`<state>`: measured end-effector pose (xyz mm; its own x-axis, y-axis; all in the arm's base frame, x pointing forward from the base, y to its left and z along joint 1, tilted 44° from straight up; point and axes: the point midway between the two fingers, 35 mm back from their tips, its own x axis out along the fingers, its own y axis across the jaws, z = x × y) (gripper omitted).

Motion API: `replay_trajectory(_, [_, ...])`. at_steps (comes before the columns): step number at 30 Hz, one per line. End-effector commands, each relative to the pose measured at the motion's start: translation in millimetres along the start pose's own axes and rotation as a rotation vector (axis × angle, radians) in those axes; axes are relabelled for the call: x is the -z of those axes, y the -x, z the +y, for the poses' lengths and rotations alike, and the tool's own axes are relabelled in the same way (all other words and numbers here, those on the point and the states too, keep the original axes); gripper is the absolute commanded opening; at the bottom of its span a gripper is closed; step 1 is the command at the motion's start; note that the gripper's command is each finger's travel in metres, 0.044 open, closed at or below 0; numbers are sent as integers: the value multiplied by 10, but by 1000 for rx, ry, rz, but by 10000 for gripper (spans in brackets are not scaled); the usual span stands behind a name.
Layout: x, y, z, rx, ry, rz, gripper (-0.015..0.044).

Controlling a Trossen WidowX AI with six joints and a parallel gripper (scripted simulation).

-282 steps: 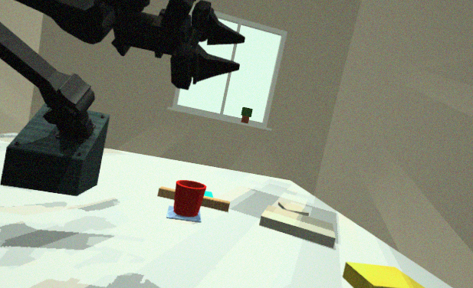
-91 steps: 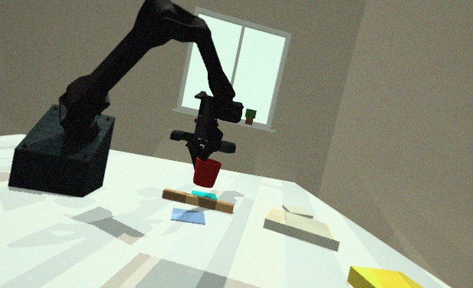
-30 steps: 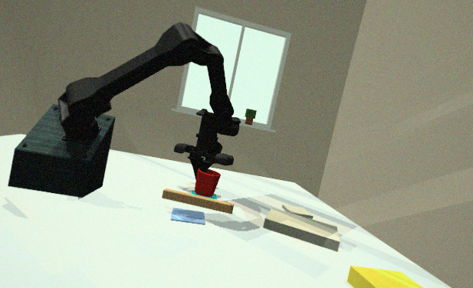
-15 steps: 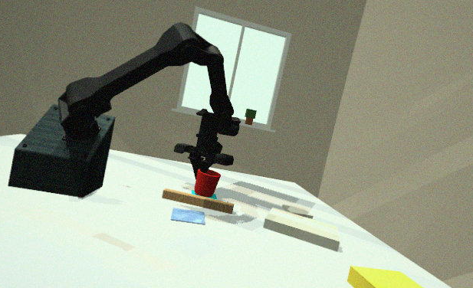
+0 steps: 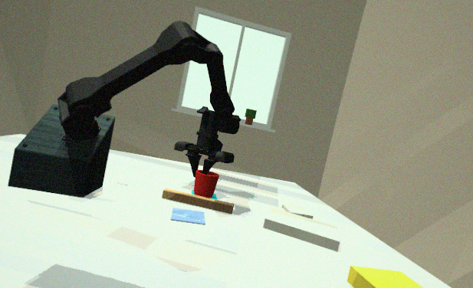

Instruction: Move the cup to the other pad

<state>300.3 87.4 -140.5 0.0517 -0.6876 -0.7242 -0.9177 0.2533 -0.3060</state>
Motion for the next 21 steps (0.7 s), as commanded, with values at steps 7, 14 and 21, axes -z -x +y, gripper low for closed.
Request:
replay_trajectory(7, [-14, 186, -8, -2, -4, -3, 128])
replay_trajectory(14, [-16, 322, -8, -2, -2, -2, 128])
replay_trajectory(21, [-14, 442, -5, -2, -1, -1, 128])
